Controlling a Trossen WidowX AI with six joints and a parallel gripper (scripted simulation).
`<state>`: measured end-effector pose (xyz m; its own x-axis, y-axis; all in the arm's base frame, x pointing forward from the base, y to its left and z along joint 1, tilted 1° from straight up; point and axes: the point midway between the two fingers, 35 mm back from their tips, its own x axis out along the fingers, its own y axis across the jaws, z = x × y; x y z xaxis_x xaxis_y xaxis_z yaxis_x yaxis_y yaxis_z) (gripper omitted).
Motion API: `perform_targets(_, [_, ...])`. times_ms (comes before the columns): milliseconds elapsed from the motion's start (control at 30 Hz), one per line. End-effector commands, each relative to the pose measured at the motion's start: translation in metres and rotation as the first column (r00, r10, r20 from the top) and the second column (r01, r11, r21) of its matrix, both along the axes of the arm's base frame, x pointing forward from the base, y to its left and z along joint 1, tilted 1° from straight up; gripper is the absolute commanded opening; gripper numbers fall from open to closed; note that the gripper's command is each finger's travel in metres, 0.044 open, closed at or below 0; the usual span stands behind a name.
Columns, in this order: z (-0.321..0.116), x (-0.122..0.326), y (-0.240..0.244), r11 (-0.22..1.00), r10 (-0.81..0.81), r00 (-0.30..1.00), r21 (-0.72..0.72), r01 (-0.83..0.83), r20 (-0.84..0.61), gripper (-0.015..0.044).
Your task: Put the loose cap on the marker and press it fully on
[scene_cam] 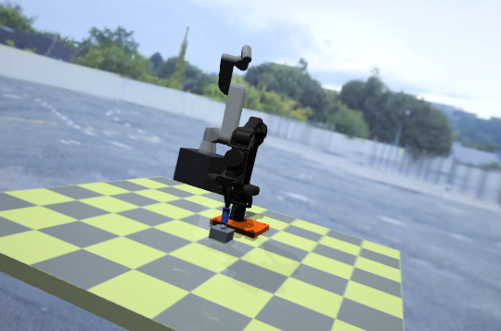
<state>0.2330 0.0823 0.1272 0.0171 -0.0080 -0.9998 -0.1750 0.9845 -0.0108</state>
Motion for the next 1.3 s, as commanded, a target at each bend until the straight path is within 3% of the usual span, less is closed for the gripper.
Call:
perform_targets(0, [-0.007, 0.0, 0.0, 1.0, 0.003, 1.0, 0.0, -0.003, -0.003, 0.0])
perform_targets(333, [-0.003, 0.001, 0.001, 1.0, 0.0, 1.0, 0.003, 0.0, 0.004, 0.0])
perform_targets(600, [0.077, 0.001, 0.002, 1.0, 0.0, 1.0, 0.003, 0.0, 0.003, 0.0])
perform_targets(733, [0.084, 0.0, 0.001, 1.0, 0.0, 1.0, 0.003, 0.0, 0.003, 0.0])
perform_targets(1267, [0.084, 0.0, 0.001, 1.0, 0.0, 1.0, 0.003, 0.0, 0.003, 0.042])
